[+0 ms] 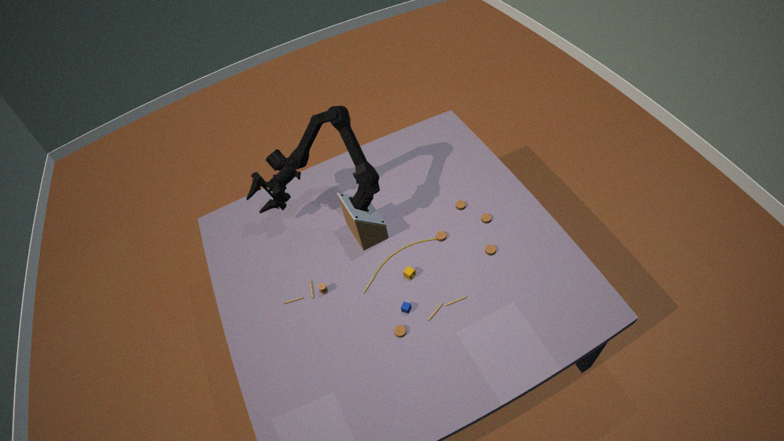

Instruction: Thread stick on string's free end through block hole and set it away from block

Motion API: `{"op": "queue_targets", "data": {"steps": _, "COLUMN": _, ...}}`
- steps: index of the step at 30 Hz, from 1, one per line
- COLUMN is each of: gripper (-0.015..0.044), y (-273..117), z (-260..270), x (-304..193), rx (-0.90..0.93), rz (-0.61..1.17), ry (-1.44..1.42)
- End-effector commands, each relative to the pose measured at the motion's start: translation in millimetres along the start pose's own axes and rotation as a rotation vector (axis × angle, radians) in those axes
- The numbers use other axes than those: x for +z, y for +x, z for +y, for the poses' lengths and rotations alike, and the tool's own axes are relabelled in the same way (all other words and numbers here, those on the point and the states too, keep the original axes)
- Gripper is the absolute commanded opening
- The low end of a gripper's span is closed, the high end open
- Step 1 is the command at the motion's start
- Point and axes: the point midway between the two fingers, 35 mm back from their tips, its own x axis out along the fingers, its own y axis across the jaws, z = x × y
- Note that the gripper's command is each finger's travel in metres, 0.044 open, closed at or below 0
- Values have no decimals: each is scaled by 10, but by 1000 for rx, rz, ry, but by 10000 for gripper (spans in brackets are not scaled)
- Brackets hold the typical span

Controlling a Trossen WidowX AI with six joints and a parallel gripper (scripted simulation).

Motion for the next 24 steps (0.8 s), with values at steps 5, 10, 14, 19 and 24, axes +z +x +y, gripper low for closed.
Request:
{"op": "queue_targets", "data": {"steps": 5, "gripper": 440, "y": 33, "z": -61, "x": 92, "rx": 12, "rz": -18, "ry": -10}}
{"op": "queue_targets", "data": {"steps": 10, "gripper": 440, "y": 181, "z": -321, "x": 592, "rx": 81, "rz": -104, "ry": -60}}
{"op": "queue_targets", "data": {"steps": 14, "gripper": 440, "y": 282, "z": -469, "x": 1015, "rx": 127, "rz": -172, "ry": -126}}
{"op": "queue_targets", "data": {"steps": 19, "gripper": 440, "y": 410, "z": -592, "x": 1813, "rx": 216, "rz": -282, "ry": -245}}
{"op": "queue_targets", "data": {"steps": 24, "gripper": 440, "y": 418, "z": -547, "x": 2559, "rx": 312, "rz": -377, "ry": -363}}
